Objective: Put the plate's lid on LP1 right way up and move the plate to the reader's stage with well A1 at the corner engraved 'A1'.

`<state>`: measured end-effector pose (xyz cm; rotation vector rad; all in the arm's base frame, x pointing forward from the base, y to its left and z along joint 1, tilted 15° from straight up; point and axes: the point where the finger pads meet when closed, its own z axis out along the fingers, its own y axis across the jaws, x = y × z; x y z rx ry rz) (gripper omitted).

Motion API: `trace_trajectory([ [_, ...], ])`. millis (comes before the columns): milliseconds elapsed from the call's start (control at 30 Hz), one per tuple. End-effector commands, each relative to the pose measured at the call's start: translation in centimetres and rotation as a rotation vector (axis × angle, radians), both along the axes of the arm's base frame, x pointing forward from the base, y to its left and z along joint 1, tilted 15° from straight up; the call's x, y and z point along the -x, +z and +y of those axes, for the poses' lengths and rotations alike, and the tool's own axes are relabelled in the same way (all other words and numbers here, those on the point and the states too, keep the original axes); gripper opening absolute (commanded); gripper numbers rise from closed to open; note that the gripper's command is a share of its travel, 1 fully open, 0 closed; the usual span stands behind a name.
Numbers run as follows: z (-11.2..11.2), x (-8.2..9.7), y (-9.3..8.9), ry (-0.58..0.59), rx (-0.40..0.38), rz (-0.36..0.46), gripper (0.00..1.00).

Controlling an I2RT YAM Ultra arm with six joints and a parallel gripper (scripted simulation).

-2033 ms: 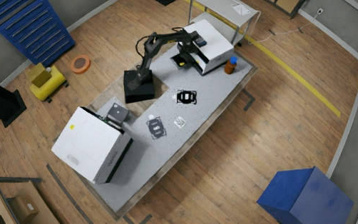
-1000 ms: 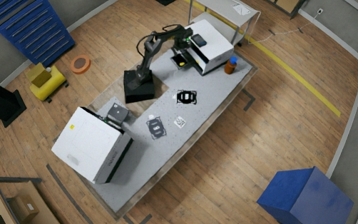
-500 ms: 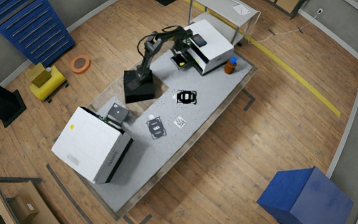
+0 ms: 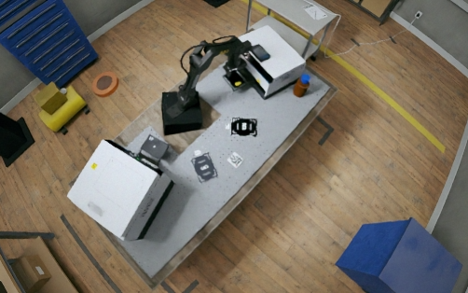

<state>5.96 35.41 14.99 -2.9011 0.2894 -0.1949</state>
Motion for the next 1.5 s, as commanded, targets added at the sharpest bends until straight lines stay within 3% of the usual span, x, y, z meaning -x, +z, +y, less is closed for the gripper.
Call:
trace_trajectory([
  [0, 0.2, 0.1, -0.2, 0.006, -0.019, 0.012, 1.0],
  [367, 0.5, -0.3, -2.3, 0.001, 0.0, 0.014, 1.0],
  [467, 0.7, -0.4, -2.2, 0.001, -0.005, 0.013, 1.0],
  [500, 1.1, -0.1, -1.0, 0.008, -0.047, 0.009, 1.0],
  [633, 0.7, -0.4, -3.1, 0.003, 0.001, 0.014, 1.0],
  [800, 0.9, -0.4, -3.0, 0.005, -0.02, 0.011, 1.0],
  [967, 0.9, -0.6, -4.4, 0.001, 0.001, 0.014, 1.0],
  [1033, 0.9, -0.6, -4.4, 0.001, 0.001, 0.014, 1.0],
  [1067, 2.1, -0.5, -1.9, 0.007, -0.076, 0.005, 1.0],
  [1200, 1.0, -0.7, -5.0, 0.003, 0.001, 0.014, 1.0],
  [1400, 1.4, -0.7, -5.1, 0.006, -0.02, 0.011, 1.0],
  [1467, 1.4, -0.8, -5.9, 0.003, -0.004, 0.014, 1.0],
])
